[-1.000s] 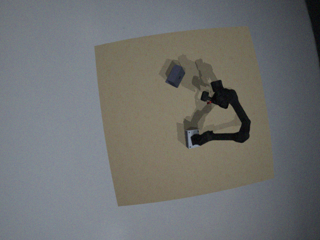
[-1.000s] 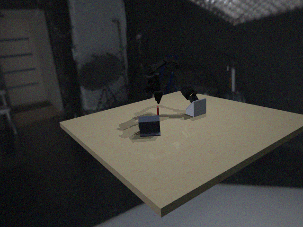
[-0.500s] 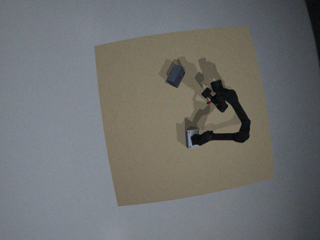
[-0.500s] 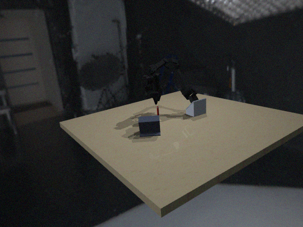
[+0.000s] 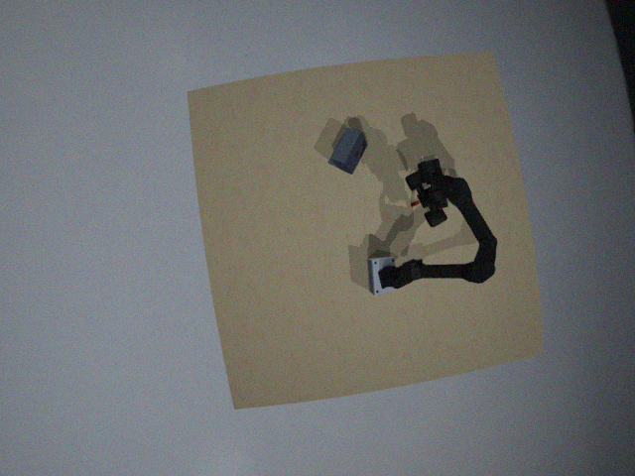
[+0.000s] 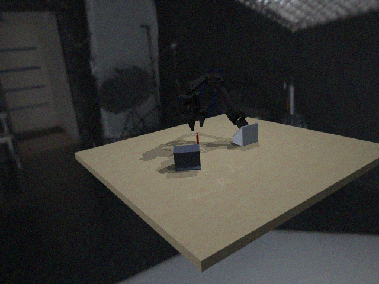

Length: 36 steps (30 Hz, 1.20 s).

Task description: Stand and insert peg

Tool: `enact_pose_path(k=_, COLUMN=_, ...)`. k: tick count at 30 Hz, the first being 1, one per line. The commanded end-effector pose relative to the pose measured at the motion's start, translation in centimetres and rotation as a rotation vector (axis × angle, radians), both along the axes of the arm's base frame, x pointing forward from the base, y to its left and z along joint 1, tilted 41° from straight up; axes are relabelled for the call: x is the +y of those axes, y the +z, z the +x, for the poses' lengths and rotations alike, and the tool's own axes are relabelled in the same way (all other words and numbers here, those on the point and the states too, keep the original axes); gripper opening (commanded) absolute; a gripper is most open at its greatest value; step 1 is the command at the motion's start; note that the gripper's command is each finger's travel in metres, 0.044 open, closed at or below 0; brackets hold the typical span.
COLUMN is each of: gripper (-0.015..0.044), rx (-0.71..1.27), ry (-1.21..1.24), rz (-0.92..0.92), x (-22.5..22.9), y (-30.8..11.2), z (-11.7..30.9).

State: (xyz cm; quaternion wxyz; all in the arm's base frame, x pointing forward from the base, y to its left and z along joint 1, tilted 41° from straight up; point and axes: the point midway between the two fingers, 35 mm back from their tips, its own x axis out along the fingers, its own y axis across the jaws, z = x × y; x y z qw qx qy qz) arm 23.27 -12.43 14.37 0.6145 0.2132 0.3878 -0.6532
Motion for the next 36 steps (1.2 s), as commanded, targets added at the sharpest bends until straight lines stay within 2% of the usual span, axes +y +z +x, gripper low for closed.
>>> enact_pose_path(k=1, gripper=0.044, rx=-0.073, ry=-0.083, rz=-0.02, x=-0.09, y=0.0, z=0.0)
enact_pose_path(k=36, gripper=0.044, rx=-0.644, ry=-0.756, rz=-0.158, x=-0.48, y=-0.39, z=-0.11)
